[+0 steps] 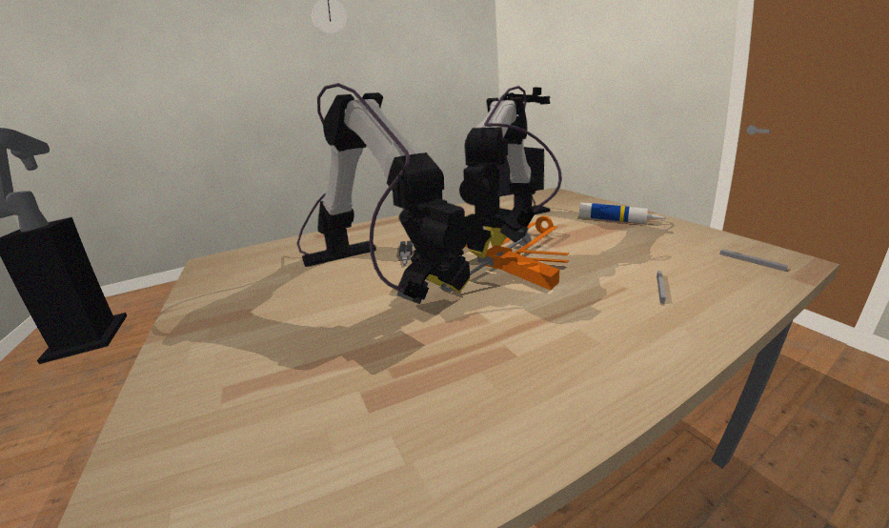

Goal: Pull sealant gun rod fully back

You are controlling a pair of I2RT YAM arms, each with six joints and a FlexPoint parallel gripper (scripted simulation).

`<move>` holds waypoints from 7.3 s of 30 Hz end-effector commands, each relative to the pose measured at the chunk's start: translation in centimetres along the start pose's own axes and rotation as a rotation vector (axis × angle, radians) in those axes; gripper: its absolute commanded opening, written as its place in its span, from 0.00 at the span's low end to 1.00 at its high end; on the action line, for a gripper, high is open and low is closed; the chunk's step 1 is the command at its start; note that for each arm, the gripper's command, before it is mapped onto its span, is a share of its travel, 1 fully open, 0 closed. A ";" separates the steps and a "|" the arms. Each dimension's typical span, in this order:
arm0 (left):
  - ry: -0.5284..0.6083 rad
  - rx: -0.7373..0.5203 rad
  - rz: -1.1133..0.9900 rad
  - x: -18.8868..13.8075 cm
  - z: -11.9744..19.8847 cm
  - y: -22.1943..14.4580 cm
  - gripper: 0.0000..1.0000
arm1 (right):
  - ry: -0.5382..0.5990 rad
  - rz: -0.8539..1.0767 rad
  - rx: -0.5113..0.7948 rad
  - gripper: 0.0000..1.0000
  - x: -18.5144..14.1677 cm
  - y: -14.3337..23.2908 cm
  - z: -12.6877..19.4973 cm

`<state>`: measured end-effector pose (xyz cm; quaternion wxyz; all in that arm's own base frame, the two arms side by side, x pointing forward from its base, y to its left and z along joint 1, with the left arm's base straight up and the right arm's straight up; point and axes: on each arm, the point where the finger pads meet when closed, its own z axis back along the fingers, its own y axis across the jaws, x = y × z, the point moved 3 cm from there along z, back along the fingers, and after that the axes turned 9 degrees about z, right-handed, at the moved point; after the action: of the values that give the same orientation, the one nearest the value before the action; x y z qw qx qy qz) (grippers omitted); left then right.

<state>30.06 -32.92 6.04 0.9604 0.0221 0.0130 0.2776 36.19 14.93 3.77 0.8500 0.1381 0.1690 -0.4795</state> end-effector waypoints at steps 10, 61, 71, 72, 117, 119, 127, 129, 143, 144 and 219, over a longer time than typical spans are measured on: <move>-0.027 0.327 0.033 0.5 -2.5 6.2 0.46 | -0.129 -0.009 0.015 0.26 6.5 0.1 2.7; -0.021 -0.021 0.002 0.0 -0.6 2.2 0.46 | 0.035 0.023 0.023 0.26 3.6 -0.1 3.2; -0.015 -0.022 0.001 -0.1 -0.8 2.1 0.46 | 0.054 0.015 0.008 0.26 3.3 -0.2 2.3; -0.015 -0.022 0.001 -0.1 -0.8 2.1 0.46 | 0.054 0.015 0.008 0.26 3.3 -0.2 2.3; -0.020 0.188 0.006 0.3 -2.0 5.5 0.46 | 0.049 0.019 -0.003 0.26 8.6 -0.9 4.5; -0.020 0.174 0.008 0.3 -1.7 5.3 0.46 | 0.058 0.010 -0.008 0.26 8.2 -1.1 4.2; -0.015 -0.016 0.000 0.0 -0.5 2.1 0.46 | 0.102 0.018 -0.005 0.26 6.3 -0.6 3.5; -0.014 -0.010 0.000 0.0 -0.7 2.1 0.46 | 0.102 0.018 -0.006 0.48 6.3 -0.6 3.5; -0.028 -0.078 0.014 0.1 2.5 1.2 0.78 | 0.095 0.017 -0.016 0.66 7.3 -0.7 8.4; -0.029 -0.085 0.014 0.1 2.9 1.2 0.78 | 0.102 0.018 -0.008 0.66 7.1 -0.6 8.7; -0.020 0.002 -0.014 -0.3 1.3 2.9 1.00 | -0.018 0.273 0.043 0.66 3.0 -3.3 10.5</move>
<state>28.27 -30.65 8.02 0.9616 0.0325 0.0083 0.2726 36.08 6.84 11.33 0.9022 0.1688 0.1441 -0.3697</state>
